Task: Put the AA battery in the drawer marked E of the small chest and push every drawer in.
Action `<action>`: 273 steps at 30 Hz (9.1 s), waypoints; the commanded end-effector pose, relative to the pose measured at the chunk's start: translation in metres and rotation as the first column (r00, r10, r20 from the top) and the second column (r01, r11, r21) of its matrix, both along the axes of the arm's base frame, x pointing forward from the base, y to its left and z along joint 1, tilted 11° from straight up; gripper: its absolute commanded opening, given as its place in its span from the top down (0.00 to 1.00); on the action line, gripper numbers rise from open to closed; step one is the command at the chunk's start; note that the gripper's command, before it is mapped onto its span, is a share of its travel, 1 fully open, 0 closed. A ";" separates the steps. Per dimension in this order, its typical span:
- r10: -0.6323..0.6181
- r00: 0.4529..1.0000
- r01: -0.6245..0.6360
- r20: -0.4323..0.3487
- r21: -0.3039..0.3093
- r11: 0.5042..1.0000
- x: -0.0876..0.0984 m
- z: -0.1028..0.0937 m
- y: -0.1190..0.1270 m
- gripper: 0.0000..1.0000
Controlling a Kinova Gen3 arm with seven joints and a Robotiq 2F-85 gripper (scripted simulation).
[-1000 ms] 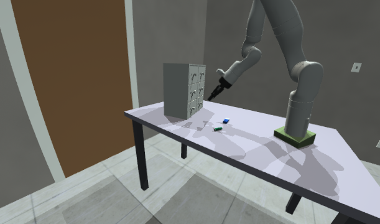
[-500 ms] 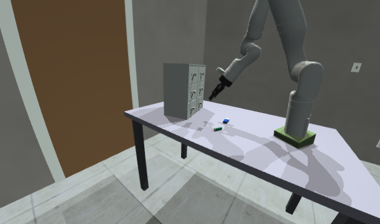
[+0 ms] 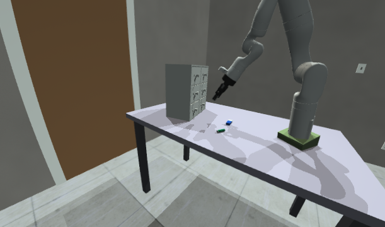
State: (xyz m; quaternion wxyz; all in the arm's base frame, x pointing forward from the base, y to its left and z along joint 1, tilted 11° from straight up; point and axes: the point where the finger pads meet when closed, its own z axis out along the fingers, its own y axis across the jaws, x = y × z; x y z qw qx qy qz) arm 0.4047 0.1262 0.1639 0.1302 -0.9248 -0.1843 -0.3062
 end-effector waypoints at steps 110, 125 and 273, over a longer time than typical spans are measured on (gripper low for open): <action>0.024 0.941 -0.078 -0.338 -0.147 0.986 -0.042 0.055 -0.027 0.00; 0.021 0.915 -0.099 -0.403 -0.172 0.980 -0.051 0.064 -0.032 0.00; 0.017 0.891 -0.117 -0.454 -0.192 0.974 0.041 0.059 -0.157 0.00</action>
